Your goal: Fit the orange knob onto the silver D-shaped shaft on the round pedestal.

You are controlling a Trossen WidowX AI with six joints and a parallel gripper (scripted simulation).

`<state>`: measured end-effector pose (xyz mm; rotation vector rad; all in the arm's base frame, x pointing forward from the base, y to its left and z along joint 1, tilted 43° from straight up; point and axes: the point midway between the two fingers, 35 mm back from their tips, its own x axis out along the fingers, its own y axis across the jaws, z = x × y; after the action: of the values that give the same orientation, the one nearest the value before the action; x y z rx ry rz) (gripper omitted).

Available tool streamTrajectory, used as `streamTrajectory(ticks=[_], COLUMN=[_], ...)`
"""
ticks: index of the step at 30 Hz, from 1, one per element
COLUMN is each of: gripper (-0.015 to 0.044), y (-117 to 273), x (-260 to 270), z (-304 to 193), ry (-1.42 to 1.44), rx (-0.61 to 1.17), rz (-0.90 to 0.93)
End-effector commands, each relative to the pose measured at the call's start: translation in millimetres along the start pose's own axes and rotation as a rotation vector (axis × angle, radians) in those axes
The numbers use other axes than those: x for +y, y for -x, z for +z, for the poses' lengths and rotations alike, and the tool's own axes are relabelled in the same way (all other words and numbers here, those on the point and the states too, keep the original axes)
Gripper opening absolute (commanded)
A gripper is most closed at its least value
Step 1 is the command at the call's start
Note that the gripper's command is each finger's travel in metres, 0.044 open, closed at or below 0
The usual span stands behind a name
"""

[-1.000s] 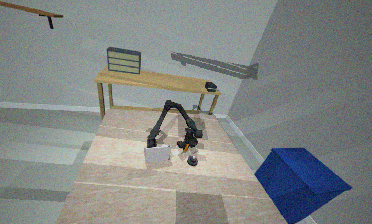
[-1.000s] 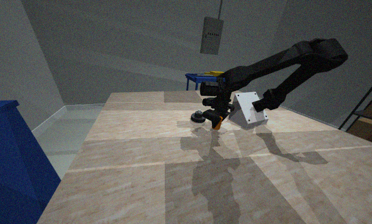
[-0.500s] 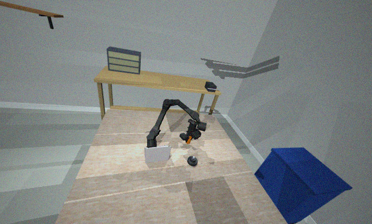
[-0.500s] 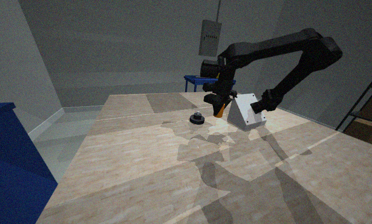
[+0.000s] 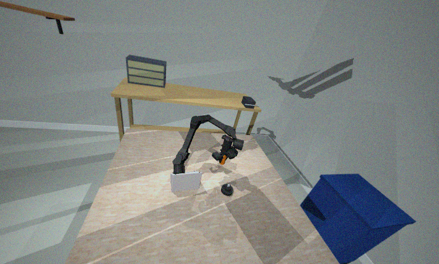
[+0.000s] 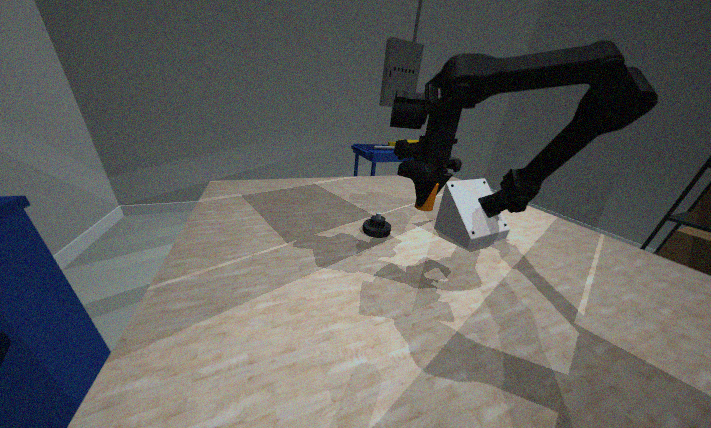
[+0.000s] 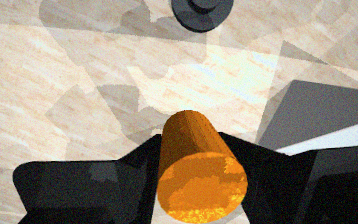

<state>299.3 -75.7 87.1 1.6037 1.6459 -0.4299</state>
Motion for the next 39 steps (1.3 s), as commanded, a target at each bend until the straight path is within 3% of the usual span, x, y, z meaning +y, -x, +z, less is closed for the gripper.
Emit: streamTrajectory(ticks=[1, 39], gripper=[0.0, 0.0], y=[8.6, 87.9], x=[-2.3, -32.1], z=[-3.8, -53.0], ry=[0.002, -0.008], rx=[-0.006, -0.006], rz=[0.077, 0.9])
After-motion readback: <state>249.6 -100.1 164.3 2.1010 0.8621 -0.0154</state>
